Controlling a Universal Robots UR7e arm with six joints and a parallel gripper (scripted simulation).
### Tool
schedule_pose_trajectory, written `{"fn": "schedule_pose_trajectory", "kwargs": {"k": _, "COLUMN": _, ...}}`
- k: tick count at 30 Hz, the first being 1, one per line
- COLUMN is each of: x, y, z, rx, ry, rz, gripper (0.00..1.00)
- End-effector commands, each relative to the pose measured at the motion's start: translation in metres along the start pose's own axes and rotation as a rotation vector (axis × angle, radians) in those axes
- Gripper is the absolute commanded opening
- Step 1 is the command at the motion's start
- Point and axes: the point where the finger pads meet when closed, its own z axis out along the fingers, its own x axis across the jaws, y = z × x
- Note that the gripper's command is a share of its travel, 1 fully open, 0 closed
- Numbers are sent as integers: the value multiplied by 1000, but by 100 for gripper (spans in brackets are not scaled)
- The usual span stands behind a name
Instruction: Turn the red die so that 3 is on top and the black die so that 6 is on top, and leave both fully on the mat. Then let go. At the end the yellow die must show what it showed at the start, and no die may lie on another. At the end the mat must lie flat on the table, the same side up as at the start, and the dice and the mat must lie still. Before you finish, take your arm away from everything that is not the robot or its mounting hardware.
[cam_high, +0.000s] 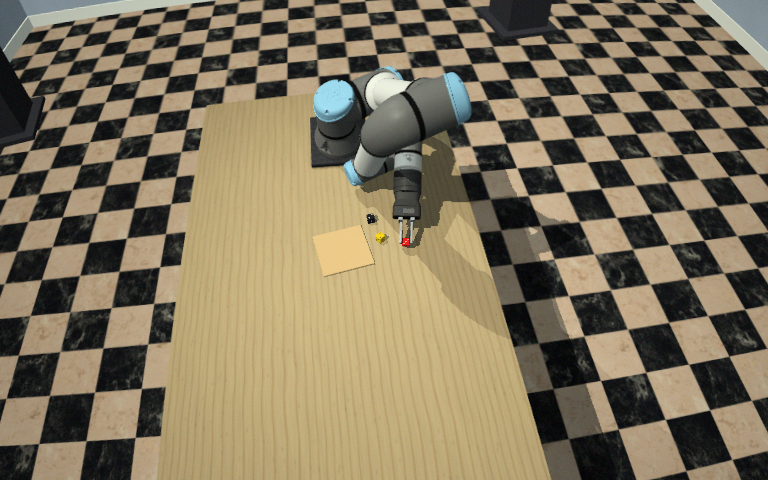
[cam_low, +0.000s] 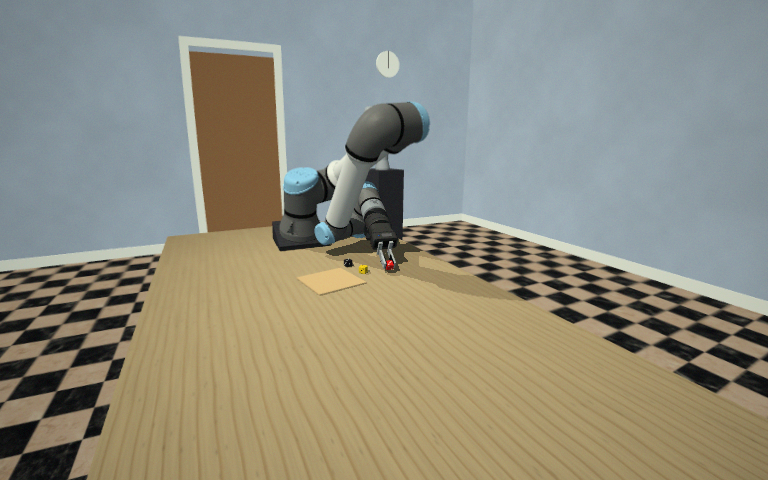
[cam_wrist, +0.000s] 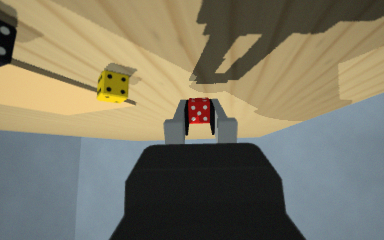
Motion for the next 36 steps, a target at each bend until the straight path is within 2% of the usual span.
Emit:
{"fn": "schedule_pose_trajectory", "kwargs": {"k": 1, "x": 0, "y": -1, "z": 2, "rx": -4, "ry": -1, "rz": 2, "gripper": 40}}
{"fn": "schedule_pose_trajectory", "kwargs": {"k": 36, "x": 0, "y": -8, "z": 6, "rx": -4, "ry": -1, "rz": 2, "gripper": 40}}
